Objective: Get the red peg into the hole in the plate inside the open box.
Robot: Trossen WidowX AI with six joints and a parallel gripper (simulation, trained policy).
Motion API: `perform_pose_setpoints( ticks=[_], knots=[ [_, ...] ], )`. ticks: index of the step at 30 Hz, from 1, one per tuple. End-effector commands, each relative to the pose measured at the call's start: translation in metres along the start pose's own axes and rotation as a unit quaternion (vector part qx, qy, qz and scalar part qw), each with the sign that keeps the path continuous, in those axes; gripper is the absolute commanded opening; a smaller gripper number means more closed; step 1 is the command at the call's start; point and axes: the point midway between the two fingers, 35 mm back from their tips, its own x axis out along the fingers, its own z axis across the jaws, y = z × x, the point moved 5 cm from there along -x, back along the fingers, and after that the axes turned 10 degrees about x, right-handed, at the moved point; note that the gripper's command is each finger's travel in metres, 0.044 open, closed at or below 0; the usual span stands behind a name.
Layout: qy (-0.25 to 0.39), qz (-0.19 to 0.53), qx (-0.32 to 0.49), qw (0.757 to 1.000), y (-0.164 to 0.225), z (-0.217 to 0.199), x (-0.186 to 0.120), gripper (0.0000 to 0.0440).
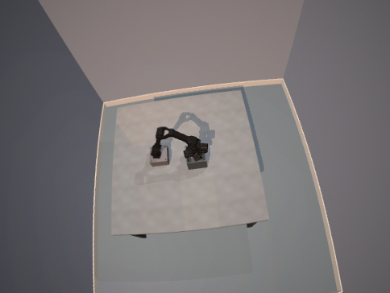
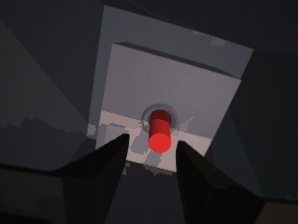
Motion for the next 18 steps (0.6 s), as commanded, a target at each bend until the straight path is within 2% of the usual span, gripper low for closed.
perform_pose_setpoints(
  ticks=[1,18],
  knots=[
    [0.004,0.021,0.005,1.000,-0.004,0.002,-0.004,0.0174],
    [-0.010,0.087,0.025,0.996,-0.016,0.012,-0.032,0.0227]
  ],
)
